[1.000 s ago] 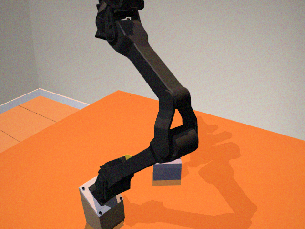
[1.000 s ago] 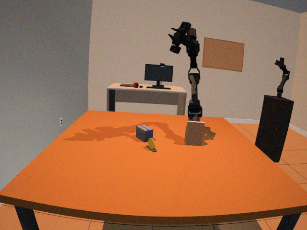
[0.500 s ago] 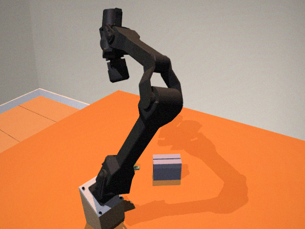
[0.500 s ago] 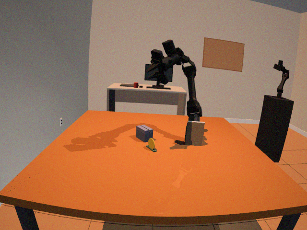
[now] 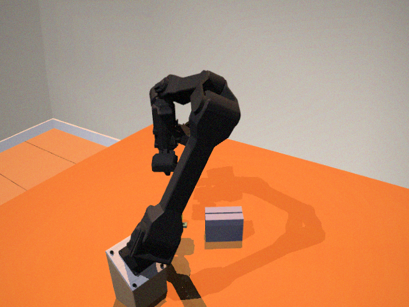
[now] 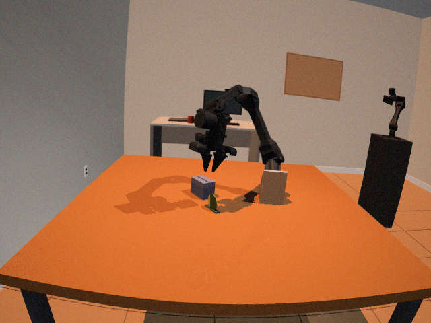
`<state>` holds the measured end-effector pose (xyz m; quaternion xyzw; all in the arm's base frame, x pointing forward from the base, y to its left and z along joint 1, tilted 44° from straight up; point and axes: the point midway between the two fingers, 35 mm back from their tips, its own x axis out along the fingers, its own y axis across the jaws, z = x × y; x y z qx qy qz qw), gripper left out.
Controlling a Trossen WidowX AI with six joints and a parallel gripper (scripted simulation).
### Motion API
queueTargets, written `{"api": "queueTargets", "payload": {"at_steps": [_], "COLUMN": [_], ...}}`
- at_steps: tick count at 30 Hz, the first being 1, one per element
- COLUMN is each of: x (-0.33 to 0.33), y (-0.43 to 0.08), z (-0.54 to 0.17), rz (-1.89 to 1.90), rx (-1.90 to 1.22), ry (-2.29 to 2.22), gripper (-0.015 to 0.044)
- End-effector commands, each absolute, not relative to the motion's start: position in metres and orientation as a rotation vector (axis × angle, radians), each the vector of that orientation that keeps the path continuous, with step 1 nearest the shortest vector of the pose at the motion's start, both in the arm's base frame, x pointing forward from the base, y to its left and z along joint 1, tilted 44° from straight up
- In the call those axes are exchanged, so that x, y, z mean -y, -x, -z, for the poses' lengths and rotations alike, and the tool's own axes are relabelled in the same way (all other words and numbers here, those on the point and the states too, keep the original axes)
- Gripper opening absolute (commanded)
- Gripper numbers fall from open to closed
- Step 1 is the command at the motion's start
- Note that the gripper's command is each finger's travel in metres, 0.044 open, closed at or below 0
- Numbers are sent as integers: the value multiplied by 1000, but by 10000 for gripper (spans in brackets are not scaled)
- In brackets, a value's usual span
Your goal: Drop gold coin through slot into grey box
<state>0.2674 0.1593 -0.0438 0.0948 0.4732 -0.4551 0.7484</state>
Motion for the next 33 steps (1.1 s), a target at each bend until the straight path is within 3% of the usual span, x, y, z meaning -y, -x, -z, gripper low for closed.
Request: {"api": "queueTargets", "payload": {"at_steps": [1, 33], "x": [-125, -83], "y": [-253, -253], "z": [59, 102], "rz": [1182, 1183], "rx": [-1044, -1042], "ry": [-156, -156], "gripper": [161, 161]}}
